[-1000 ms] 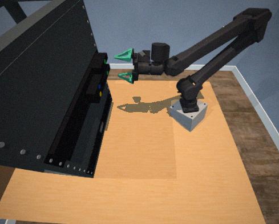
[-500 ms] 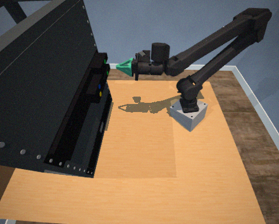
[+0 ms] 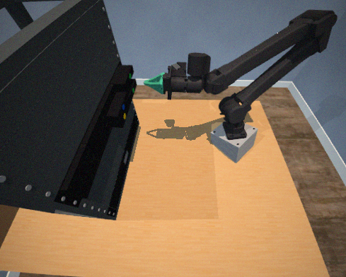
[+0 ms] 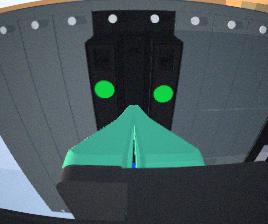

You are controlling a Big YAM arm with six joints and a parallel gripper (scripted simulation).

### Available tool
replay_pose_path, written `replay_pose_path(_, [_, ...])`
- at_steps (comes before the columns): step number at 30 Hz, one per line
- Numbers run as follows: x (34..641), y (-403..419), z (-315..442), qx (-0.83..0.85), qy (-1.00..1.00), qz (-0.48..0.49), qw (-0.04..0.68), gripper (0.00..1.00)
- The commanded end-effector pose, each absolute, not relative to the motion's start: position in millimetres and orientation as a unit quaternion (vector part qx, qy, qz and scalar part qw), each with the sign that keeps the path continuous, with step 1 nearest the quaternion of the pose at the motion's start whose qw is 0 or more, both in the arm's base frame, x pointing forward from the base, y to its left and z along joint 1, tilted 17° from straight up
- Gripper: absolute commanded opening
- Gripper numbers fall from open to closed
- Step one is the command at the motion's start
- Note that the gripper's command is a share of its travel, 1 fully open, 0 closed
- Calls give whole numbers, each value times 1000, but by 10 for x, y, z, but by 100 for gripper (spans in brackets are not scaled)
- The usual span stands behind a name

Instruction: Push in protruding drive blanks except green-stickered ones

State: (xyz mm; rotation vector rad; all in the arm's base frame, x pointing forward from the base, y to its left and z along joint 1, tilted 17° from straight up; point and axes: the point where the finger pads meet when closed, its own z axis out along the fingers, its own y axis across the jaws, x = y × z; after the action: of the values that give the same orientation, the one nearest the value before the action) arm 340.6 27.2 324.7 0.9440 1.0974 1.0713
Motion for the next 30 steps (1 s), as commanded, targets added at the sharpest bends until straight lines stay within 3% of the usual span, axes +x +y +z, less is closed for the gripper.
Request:
replay_pose_path(1, [3419,267,3349,410,472,471,622,0])
replay_pose_path(30, [3373,709,3052,405,478,469,623,0])
